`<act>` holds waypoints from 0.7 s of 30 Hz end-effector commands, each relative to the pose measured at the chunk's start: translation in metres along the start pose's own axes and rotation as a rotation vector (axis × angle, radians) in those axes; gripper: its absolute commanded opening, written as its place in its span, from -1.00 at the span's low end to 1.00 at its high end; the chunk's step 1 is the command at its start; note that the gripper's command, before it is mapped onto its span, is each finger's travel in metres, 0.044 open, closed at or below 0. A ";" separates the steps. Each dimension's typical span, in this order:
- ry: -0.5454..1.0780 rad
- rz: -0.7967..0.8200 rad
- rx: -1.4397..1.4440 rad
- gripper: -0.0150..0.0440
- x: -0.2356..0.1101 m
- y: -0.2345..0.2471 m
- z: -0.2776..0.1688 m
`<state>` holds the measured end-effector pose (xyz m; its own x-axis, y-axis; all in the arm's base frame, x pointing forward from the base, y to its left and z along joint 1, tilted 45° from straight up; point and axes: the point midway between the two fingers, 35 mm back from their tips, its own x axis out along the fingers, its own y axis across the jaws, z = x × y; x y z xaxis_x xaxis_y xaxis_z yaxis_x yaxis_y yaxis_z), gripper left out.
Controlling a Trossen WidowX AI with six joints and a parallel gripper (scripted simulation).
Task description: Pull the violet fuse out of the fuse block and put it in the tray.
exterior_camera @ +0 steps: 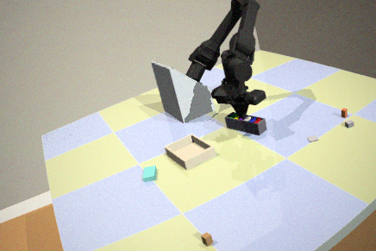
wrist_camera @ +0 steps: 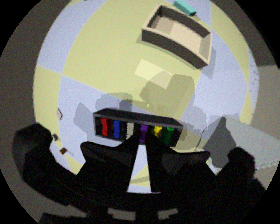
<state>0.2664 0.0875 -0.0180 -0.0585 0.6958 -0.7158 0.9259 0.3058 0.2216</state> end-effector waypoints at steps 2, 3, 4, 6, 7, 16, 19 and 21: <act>0.000 0.000 -0.001 -0.49 -0.001 0.000 0.000; 0.000 0.000 -0.001 -0.49 -0.001 0.000 0.000; 0.000 0.000 -0.001 -0.49 -0.001 0.000 0.000; 0.000 0.000 0.000 -0.49 -0.002 0.000 0.000; 0.000 0.000 0.000 -0.49 -0.003 0.000 0.000; -0.001 0.000 0.001 -0.49 -0.007 0.001 0.000; -0.001 0.000 0.001 -0.49 -0.009 0.001 0.001; -0.001 0.000 0.001 -0.49 -0.010 0.001 0.001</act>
<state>0.2664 0.0823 -0.0136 -0.0609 0.6979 -0.7136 0.9291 0.3009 0.2151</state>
